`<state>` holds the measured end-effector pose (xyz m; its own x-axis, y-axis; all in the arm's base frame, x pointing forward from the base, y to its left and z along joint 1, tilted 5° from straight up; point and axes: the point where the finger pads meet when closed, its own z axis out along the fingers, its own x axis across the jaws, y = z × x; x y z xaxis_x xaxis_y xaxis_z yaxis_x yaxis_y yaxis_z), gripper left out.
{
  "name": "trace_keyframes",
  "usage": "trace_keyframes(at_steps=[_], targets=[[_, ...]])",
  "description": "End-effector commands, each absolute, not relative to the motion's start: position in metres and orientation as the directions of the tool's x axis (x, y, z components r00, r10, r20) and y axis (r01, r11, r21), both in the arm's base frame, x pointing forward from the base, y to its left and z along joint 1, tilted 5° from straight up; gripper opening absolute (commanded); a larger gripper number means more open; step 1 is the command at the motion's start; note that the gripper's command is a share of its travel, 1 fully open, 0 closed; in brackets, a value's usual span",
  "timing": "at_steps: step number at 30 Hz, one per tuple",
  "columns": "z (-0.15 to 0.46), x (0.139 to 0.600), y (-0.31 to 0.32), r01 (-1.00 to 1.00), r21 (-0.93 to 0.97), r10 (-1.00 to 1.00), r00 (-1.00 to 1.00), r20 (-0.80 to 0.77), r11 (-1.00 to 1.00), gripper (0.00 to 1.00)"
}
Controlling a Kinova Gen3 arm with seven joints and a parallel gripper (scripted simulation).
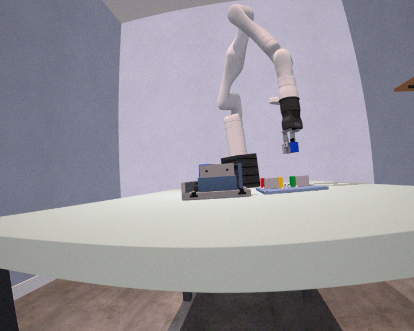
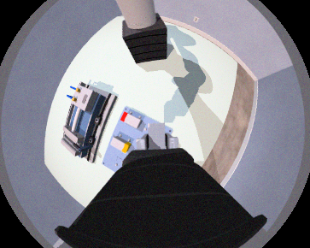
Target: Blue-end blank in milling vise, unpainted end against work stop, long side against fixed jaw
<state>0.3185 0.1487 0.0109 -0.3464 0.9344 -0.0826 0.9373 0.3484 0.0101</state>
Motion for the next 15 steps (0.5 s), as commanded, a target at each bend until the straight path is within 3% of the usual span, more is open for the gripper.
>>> trace_keyframes(at_steps=[1,15], targets=[[0.0116,0.3191,0.1488,0.947,0.015,0.944,-0.318,-0.083,0.320,0.00],[0.0112,0.3193,0.1477,0.990,0.029,0.987,-0.139,-0.079,0.141,0.00]])
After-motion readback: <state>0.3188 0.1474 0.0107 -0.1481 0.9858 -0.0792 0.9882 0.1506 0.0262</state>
